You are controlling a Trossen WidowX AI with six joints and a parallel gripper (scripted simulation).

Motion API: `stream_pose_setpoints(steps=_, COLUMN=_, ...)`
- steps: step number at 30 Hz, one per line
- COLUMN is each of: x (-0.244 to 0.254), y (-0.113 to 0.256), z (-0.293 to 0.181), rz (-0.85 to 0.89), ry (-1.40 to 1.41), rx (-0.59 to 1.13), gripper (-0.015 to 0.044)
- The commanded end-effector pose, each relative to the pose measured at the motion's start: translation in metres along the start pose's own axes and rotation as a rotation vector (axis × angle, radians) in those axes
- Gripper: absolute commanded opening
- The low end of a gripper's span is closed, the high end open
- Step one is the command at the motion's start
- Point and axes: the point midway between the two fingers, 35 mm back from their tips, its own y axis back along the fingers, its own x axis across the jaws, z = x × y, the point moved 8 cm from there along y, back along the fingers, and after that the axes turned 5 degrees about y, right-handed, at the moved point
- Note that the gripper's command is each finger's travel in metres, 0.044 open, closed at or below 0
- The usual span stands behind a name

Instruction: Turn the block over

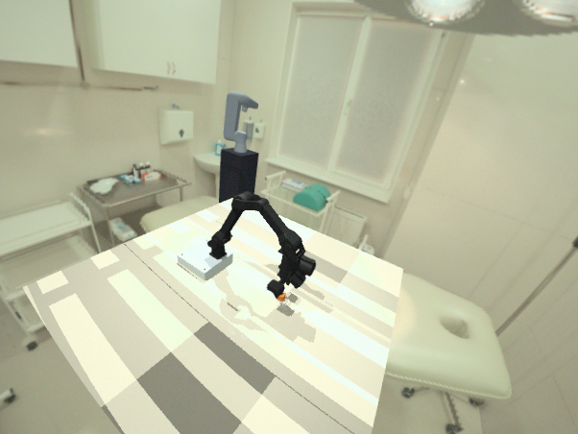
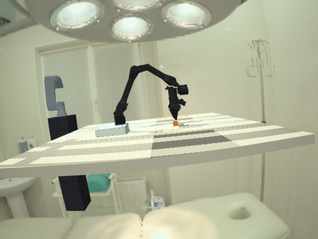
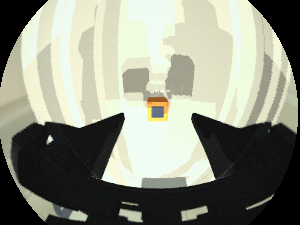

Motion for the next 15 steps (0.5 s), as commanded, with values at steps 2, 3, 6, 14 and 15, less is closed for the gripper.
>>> stream_pose_setpoints(steps=2, x=0.000, y=-0.009, z=-0.001, rz=-0.006, ry=0.006, rx=0.003, gripper=0.0440)
stream_pose_setpoints(steps=3, x=0.000, y=-0.011, z=-0.001, rz=-0.006, ry=0.006, rx=0.003, gripper=0.0440)
stream_pose_setpoints(steps=6, x=0.000, y=-0.016, z=-0.001, rz=-0.006, ry=0.006, rx=0.003, gripper=0.0440)
stream_pose_setpoints(steps=14, x=0.000, y=-0.029, z=-0.001, rz=-0.006, ry=0.006, rx=0.003, gripper=0.0440)
stream_pose_setpoints(steps=15, x=0.000, y=-0.030, z=-0.001, rz=-0.006, ry=0.006, rx=0.003, gripper=0.0440)
